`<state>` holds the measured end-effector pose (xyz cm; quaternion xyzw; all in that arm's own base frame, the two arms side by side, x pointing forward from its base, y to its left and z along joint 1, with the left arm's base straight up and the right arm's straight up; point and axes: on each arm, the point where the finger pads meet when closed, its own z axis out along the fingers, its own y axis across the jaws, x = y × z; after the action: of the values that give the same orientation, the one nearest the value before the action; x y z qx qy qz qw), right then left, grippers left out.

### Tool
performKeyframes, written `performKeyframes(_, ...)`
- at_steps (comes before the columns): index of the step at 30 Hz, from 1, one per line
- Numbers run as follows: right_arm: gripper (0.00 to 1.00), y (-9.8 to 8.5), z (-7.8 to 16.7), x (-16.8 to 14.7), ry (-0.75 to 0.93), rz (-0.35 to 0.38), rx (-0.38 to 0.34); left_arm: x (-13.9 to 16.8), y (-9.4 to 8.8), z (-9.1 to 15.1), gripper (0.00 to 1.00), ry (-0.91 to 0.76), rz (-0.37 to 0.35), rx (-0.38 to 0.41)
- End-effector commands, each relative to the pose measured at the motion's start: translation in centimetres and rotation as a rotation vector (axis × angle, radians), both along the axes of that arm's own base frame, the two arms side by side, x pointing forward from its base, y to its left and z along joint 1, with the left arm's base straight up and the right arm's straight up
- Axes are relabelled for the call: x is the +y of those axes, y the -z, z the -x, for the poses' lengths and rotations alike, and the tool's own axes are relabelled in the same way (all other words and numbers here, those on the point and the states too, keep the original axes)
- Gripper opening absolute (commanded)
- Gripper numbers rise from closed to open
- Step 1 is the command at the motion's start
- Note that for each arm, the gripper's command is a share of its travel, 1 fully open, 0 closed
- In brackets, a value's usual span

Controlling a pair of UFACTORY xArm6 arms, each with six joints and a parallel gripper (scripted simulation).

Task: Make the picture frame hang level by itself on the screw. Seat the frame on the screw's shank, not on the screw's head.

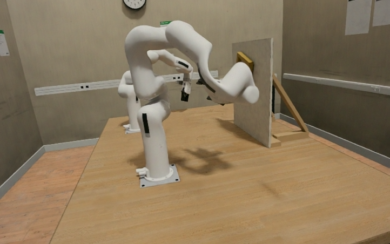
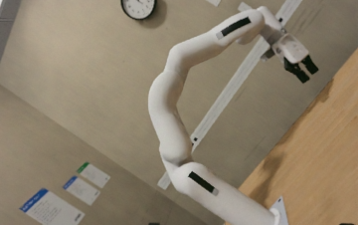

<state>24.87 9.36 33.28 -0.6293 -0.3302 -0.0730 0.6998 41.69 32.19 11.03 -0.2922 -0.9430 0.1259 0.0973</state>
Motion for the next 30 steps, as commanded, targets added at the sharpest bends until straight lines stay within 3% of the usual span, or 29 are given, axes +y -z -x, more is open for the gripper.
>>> performKeyframes(1, 1.00, -0.06, -0.03, -0.01, 0.000, 0.001, -0.003, 0.10, -0.24, -0.13, 0.77, 0.000, -0.004, -0.005)
performKeyframes(17, 1.00, -0.06, -0.03, -0.01, 0.000, 0.001, -0.003, 0.10, -0.24, -0.13, 0.77, 0.000, -0.004, -0.005)
performKeyframes(18, 1.00, -0.06, -0.03, -0.01, 0.000, 0.001, -0.003, 0.10, -0.24, -0.13, 1.00, 0.000, -0.004, -0.005)
performKeyframes(30, 1.00, 0.60, -0.31, -0.88, 0.026, 0.048, 0.025, 0.10, -0.24, -0.13, 1.00, 0.000, -0.004, -0.005)
